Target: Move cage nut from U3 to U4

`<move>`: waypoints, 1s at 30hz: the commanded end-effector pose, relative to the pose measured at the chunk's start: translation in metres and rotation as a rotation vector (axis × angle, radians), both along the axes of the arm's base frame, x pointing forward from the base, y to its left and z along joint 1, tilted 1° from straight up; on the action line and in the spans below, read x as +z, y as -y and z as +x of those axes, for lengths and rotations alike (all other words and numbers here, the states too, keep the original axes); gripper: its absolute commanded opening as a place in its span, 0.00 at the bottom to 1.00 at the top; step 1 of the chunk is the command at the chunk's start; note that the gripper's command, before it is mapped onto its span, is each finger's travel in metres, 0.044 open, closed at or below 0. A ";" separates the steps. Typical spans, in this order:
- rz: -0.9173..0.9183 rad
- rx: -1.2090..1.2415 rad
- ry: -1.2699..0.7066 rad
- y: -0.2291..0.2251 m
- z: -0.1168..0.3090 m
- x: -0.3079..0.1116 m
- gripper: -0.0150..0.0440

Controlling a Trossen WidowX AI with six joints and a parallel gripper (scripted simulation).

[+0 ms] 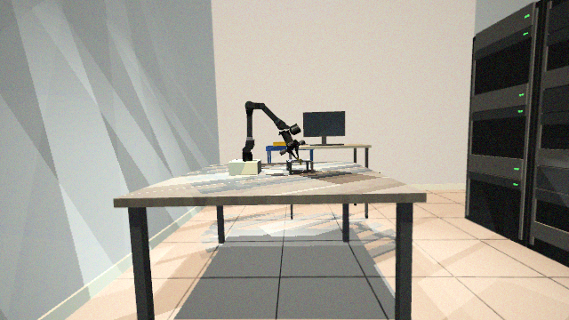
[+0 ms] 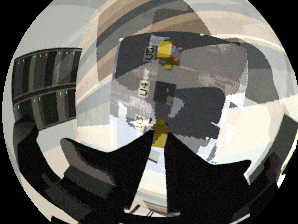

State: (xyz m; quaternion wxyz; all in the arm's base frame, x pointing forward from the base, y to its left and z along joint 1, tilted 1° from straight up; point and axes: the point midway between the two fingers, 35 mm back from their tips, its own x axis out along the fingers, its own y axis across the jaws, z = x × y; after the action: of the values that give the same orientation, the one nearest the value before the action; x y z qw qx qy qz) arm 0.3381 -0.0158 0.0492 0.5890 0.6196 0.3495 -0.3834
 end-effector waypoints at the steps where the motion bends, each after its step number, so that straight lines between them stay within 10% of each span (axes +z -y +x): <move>1: -0.004 -0.005 0.006 0.001 0.000 0.000 0.32; 30: -0.006 -0.005 0.043 0.001 -0.002 -0.001 0.32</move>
State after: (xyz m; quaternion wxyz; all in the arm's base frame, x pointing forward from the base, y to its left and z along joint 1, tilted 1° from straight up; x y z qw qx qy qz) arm 0.3362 -0.0158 0.0482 0.5962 0.6261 0.3378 -0.3721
